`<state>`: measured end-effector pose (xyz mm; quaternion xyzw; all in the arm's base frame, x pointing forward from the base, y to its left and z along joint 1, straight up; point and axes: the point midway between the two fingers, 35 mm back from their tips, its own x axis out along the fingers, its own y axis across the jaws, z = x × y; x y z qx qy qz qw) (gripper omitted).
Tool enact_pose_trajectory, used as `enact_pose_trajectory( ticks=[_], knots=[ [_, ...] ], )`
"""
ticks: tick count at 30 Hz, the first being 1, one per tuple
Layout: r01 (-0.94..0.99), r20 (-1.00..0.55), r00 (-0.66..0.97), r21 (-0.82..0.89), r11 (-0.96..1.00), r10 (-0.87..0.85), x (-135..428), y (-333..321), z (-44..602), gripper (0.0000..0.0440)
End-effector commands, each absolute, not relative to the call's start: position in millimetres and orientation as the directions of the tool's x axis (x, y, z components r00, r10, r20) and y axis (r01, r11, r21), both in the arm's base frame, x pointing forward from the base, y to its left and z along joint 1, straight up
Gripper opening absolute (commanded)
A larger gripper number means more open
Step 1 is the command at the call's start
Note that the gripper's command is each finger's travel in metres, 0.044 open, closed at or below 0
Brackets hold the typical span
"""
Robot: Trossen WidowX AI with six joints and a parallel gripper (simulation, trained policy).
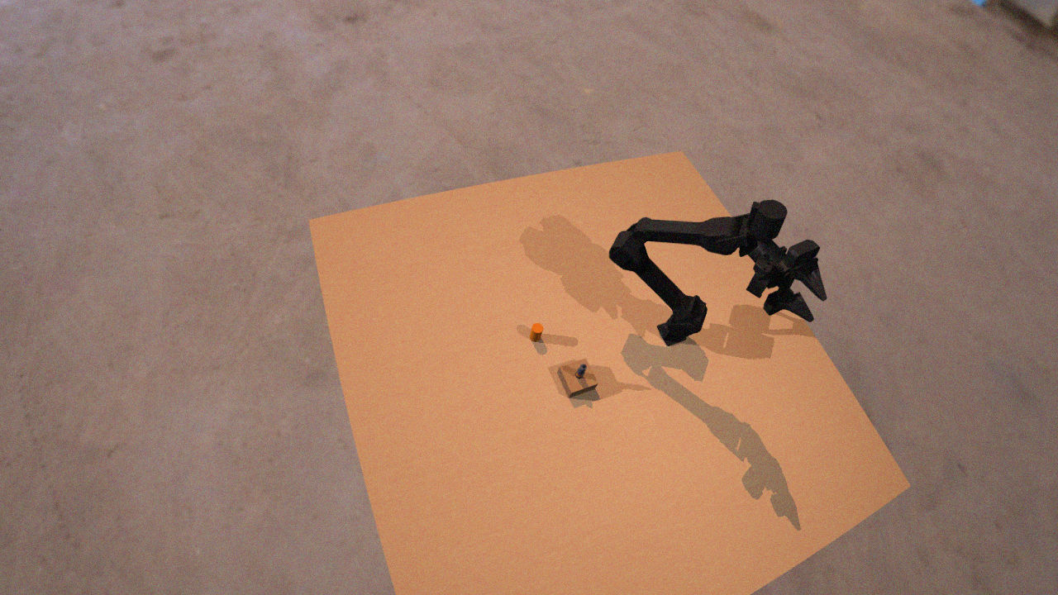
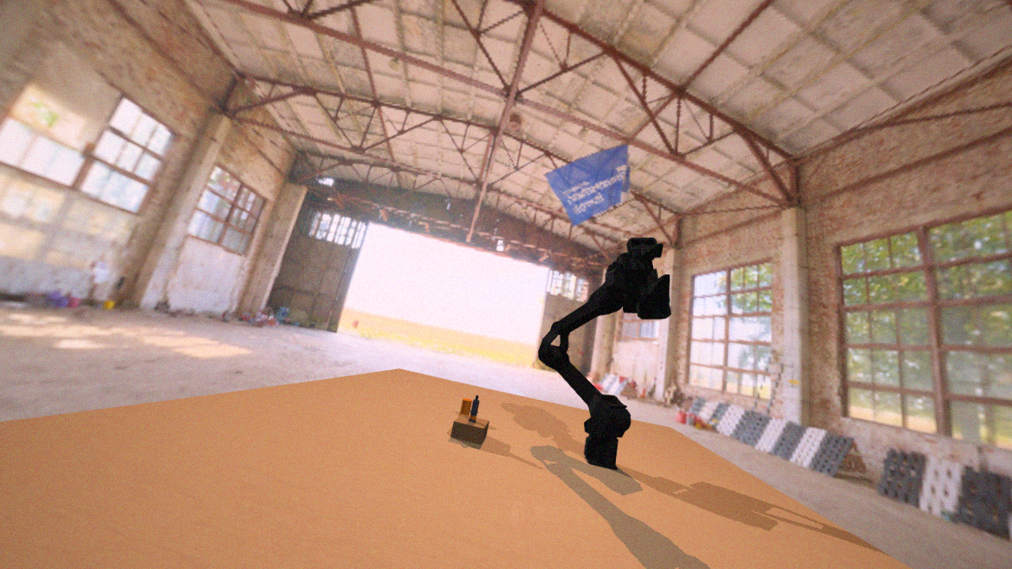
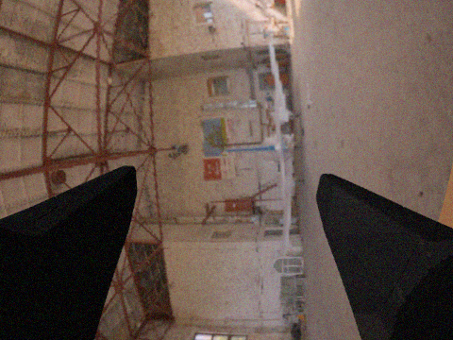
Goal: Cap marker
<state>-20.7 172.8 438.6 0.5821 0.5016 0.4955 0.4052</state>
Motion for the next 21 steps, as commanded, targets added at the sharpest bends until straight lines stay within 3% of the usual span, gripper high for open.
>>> enact_pose_trajectory(
  ticks=[1, 21],
  knots=[
    [0.175, 0.144, 0.009, 0.974, -0.143, 0.99, -21, 175, 435, 0.0318],
    [0.125, -0.009, 0.064, 0.992, 0.001, 0.998, -11, 186, 414, 0.0321]
  ],
)
